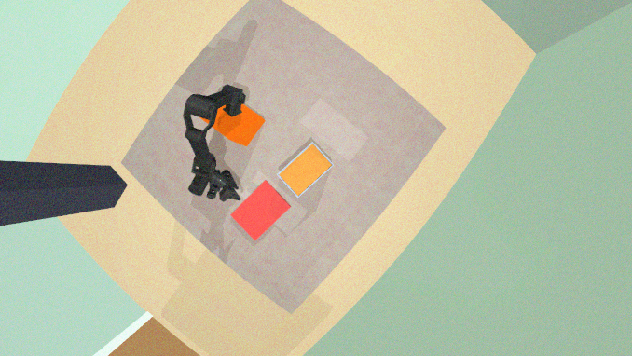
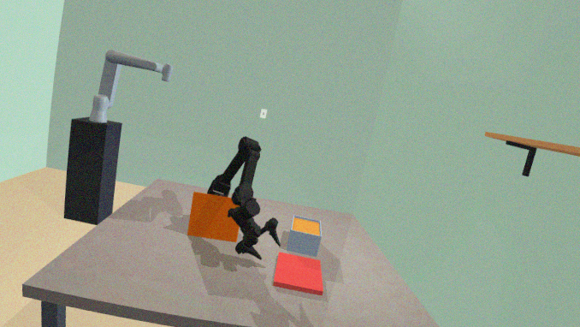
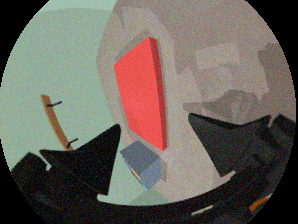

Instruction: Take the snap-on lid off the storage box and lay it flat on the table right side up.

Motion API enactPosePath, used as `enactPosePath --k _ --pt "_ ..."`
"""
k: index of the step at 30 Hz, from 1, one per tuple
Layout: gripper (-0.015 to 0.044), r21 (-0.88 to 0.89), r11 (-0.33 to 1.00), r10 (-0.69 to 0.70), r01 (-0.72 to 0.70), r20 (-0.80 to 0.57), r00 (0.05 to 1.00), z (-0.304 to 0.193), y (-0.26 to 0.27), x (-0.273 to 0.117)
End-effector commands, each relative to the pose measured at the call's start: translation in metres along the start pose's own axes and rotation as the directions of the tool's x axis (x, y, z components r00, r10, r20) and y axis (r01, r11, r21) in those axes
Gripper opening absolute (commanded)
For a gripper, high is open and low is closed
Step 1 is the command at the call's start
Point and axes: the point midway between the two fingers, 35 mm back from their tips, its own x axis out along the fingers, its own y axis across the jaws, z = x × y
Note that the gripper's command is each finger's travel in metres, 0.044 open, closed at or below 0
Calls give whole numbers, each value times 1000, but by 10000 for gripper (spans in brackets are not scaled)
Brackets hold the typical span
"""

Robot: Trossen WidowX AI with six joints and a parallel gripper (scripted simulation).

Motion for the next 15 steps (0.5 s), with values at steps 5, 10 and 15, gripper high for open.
enactPosePath --k 5,10,15 --pt "440 5 1000 -2 2 -6 1000 -2 -13 -13" --pt "440 4 1000 -2 2 -6 1000 0 -5 -15" --pt "440 4 1000 -2 2 -6 1000 1 1 -24"
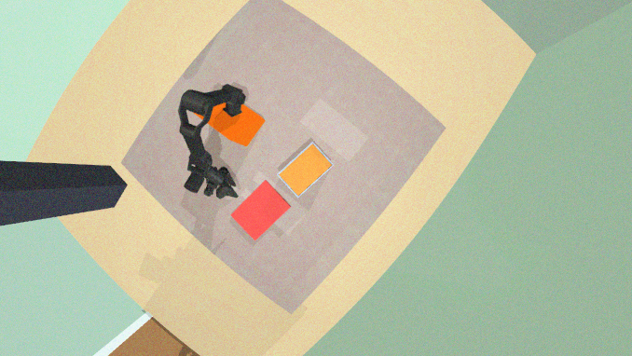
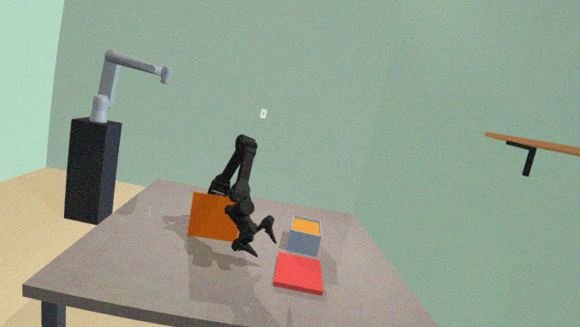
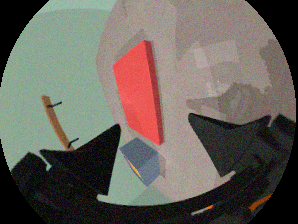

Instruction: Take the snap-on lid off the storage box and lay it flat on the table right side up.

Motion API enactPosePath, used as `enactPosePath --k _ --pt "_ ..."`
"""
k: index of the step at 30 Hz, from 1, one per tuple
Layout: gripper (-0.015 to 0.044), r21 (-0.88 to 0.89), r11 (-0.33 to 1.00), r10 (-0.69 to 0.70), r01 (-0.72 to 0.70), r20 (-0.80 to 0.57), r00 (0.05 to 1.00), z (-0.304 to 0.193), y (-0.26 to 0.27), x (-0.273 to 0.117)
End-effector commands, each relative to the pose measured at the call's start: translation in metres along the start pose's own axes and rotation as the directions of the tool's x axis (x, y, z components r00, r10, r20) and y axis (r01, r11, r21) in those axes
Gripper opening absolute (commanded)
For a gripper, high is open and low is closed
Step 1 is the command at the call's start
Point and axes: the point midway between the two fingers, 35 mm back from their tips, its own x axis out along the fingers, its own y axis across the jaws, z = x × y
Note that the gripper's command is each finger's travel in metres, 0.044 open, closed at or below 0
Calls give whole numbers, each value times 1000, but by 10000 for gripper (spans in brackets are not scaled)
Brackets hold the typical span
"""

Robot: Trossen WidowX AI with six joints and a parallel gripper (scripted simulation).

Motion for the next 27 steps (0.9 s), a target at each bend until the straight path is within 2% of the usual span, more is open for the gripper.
enactPosePath --k 1,27 --pt "440 -8 1000 5 -5 3 1000 2 8 -9" --pt "440 -8 1000 3 -3 5 1000 2 33 -55"
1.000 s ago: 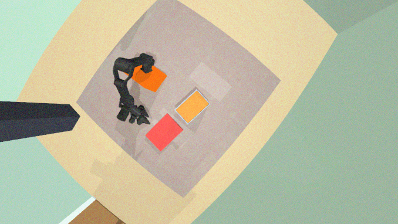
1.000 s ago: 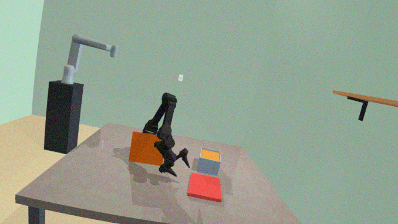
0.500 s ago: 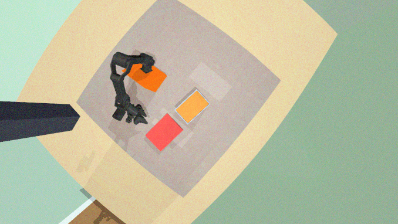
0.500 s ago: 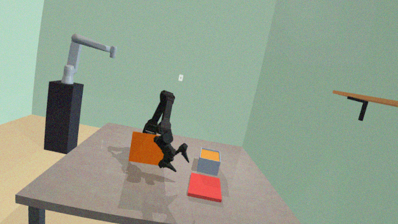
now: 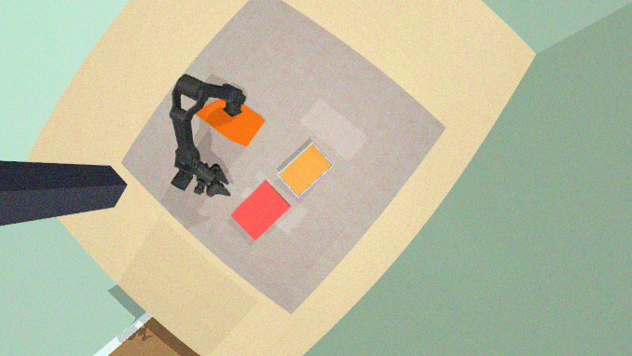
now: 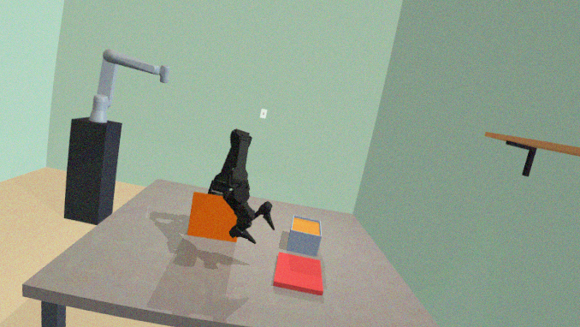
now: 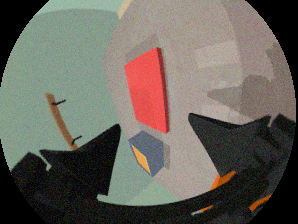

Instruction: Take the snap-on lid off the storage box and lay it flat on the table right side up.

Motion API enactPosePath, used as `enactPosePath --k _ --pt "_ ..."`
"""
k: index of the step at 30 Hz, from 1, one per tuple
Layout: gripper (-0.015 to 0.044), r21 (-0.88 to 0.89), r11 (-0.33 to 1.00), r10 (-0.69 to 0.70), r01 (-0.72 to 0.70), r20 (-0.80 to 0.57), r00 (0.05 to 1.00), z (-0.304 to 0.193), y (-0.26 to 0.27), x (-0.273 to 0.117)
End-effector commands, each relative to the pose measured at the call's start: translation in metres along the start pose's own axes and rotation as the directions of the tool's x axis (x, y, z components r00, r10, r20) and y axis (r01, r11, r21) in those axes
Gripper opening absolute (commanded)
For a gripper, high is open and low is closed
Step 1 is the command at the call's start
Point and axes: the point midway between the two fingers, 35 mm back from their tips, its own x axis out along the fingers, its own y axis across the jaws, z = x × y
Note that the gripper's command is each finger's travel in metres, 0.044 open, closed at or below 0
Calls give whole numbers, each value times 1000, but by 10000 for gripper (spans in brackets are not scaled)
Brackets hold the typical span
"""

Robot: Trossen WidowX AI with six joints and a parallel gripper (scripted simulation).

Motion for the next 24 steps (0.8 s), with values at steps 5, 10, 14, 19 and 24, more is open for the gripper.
enactPosePath --k 5,10,14,19,24 --pt "440 -6 1000 -3 3 6 1000 1 10 -17" --pt "440 -6 1000 -3 3 6 1000 0 9 -15" --pt "440 -6 1000 -3 3 6 1000 0 8 -14" --pt "440 -6 1000 -3 3 6 1000 0 8 -14" --pt "440 -6 1000 -3 3 6 1000 0 8 -14"
